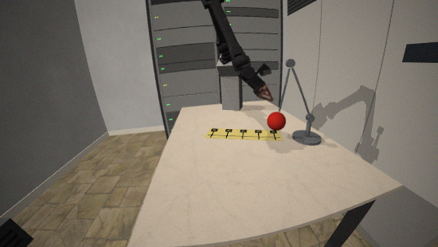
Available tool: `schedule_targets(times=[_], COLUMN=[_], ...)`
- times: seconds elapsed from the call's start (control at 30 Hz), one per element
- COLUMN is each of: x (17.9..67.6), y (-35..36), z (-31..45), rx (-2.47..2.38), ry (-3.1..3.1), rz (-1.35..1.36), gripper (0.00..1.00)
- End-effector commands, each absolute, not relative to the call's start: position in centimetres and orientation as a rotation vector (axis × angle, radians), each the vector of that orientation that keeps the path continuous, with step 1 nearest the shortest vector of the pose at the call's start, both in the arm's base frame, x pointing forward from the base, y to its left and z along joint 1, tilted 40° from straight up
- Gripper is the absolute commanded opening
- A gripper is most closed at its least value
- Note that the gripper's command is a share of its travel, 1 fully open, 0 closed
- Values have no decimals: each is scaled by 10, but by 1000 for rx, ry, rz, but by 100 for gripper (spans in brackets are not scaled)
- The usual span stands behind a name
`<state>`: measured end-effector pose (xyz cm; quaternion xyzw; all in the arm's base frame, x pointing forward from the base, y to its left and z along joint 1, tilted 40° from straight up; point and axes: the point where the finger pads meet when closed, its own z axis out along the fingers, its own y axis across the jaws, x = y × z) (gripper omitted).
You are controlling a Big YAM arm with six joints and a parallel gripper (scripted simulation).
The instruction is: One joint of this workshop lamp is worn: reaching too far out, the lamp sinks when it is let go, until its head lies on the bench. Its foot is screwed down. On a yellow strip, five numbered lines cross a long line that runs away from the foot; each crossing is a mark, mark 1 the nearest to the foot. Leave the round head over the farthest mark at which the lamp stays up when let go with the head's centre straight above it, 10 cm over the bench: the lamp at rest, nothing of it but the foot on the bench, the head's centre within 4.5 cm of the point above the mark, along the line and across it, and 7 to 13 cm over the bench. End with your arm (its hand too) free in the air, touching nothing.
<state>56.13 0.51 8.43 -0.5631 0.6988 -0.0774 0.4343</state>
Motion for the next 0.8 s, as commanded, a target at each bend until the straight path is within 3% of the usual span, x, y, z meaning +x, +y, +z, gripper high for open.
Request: schedule_targets(times=[0.0, 0.77], x=[576, 605], y=[14, 30], z=[91, 81], rx=[-1395, -1389], ry=[1714, 1698], rz=[-202, -213], gripper=[100, 100])
